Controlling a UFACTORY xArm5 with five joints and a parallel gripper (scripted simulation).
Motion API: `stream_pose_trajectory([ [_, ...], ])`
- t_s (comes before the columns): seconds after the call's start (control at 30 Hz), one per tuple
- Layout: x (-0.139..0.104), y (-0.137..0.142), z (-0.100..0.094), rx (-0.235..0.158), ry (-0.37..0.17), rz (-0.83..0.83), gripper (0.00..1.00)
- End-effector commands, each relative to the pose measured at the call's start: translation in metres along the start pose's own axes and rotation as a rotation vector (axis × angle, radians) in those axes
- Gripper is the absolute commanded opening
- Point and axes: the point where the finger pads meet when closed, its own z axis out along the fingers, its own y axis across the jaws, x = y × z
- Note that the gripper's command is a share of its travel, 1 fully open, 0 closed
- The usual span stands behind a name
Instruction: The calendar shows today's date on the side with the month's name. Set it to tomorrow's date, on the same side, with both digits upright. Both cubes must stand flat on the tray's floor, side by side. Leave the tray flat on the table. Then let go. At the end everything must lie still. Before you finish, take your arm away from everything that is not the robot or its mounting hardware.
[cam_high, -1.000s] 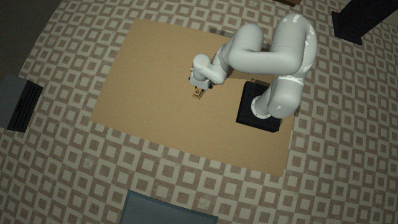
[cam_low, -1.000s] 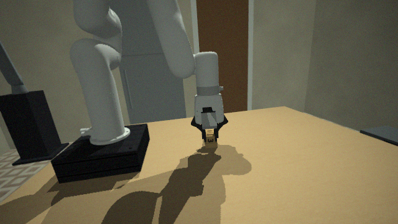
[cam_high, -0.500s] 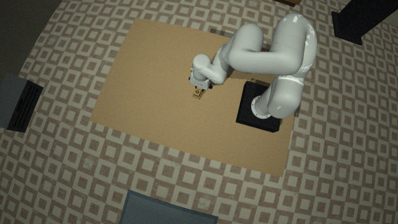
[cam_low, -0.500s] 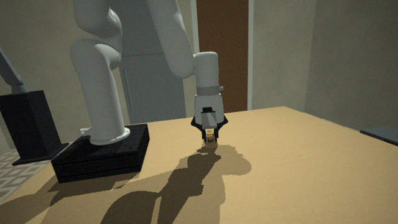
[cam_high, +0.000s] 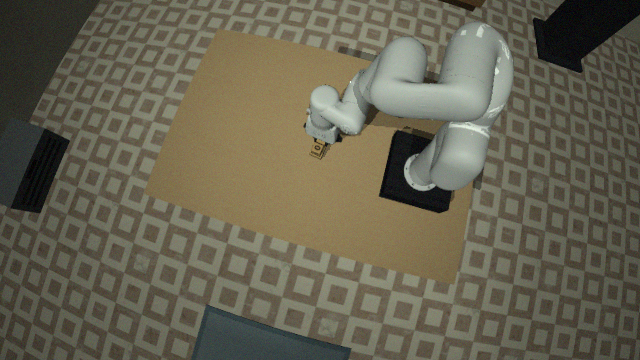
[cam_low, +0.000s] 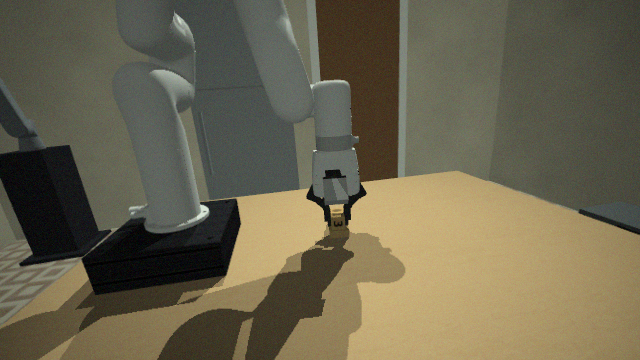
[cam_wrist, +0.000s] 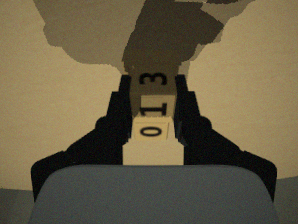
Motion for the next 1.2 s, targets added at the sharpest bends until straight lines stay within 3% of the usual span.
stream_pose_trajectory([
  [0.0,0.000,-0.002,-0.021,0.005,0.000,0.000,0.29],
  [0.1,-0.001,-0.002,-0.044,0.005,0.000,0.000,0.29],
  [0.17,-0.001,-0.002,-0.044,0.005,0.000,0.000,0.29],
  [0.3,-0.001,-0.002,-0.073,0.005,0.000,0.000,0.29],
  [0.43,-0.001,-0.002,-0.090,0.005,0.000,0.000,0.29],
  [1.17,-0.004,-0.004,-0.094,0.005,-0.001,0.066,0.29],
])
